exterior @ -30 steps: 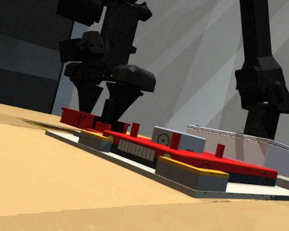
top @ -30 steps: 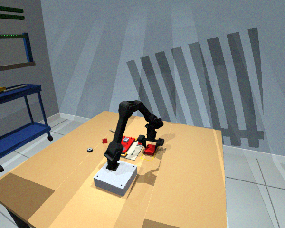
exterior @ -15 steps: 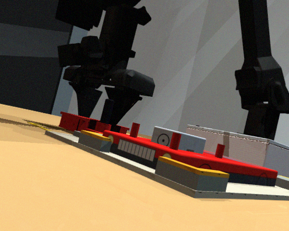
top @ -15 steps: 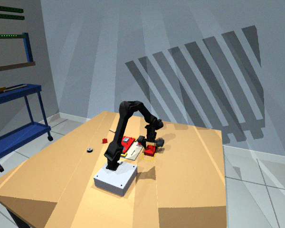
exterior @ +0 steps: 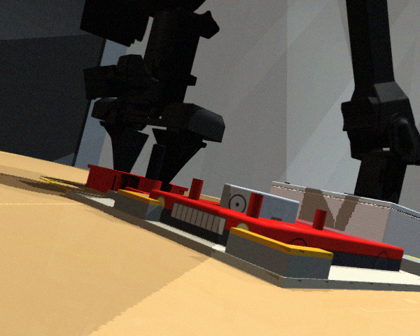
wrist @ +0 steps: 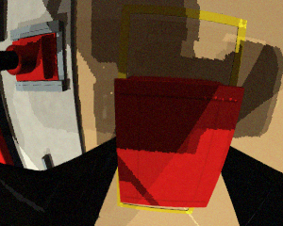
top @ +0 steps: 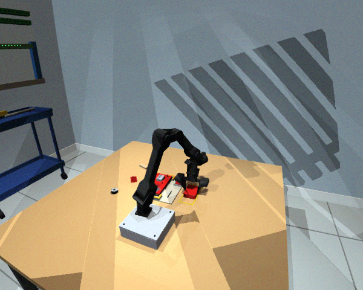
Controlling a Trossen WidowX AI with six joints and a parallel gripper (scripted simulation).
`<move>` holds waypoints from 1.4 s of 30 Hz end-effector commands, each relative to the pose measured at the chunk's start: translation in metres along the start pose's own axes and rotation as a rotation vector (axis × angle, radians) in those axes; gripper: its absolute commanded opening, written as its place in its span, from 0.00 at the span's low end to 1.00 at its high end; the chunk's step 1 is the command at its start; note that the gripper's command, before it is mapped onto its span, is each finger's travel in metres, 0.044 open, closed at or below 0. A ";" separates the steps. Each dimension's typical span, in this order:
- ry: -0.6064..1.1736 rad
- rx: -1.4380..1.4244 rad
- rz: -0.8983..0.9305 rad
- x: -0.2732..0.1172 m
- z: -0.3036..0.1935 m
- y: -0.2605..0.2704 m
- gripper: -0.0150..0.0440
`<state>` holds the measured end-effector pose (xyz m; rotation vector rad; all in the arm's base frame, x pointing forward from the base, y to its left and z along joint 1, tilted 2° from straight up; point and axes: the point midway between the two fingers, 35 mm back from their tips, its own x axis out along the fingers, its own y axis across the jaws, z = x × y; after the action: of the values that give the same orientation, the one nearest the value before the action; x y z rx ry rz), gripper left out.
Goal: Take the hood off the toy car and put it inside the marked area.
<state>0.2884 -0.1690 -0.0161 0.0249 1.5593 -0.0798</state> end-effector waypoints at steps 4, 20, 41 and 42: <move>-0.001 0.000 0.000 0.000 0.000 0.000 0.92; 0.008 0.000 -0.001 -0.075 0.001 0.000 1.00; 0.008 0.000 -0.001 -0.075 0.001 0.000 1.00; 0.008 0.000 -0.001 -0.075 0.001 0.000 1.00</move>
<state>0.2893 -0.1661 0.0588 0.0243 1.5658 -0.0748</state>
